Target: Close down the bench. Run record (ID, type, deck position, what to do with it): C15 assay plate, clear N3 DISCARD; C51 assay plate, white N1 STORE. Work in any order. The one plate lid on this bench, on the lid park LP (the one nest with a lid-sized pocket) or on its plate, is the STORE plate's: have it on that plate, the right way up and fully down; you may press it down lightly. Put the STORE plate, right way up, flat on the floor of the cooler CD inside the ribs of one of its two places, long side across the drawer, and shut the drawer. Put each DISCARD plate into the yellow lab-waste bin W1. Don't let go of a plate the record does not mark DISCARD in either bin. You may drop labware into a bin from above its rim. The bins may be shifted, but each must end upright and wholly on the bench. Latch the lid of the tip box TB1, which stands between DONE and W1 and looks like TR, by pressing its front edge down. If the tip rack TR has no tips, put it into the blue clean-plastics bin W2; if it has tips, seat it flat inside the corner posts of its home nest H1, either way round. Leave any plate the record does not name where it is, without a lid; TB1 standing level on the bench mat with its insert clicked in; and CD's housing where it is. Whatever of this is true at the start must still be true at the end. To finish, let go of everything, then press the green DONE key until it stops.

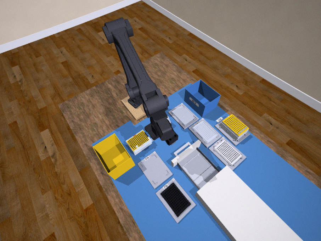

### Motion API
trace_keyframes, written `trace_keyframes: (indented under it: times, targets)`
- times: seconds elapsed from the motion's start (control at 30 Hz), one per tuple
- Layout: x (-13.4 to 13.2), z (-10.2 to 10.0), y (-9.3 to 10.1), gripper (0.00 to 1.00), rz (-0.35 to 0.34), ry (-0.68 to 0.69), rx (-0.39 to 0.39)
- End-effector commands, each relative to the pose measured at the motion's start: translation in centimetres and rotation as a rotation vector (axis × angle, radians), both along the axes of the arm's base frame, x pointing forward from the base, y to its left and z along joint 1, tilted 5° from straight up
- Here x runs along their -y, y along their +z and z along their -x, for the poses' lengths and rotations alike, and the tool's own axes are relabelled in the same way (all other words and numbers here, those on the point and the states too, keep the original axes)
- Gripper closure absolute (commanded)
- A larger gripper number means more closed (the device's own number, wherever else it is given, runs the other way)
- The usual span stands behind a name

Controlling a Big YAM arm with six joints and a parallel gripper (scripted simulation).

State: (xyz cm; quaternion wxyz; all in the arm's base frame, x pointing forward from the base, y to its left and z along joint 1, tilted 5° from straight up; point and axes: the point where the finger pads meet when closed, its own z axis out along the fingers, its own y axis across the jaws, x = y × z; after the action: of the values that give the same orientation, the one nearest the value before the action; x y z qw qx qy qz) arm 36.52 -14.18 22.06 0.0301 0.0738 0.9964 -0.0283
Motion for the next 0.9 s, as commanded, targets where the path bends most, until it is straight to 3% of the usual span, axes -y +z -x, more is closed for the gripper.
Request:
trace_keyframes:
  times: [0.0,0.23,0.5,0.87]
  targets:
    - [1.0,-0.8,0.5,1.0,0.01,0.022,0.027]
    - [3.5,0.1,-0.9,1.0,0.006,0.022,0.014]
    - [6.9,0.1,-1.1,1.0,0.016,0.022,0.03]
    - [7.1,0.2,-0.3,1.0,0.025,0.022,0.043]
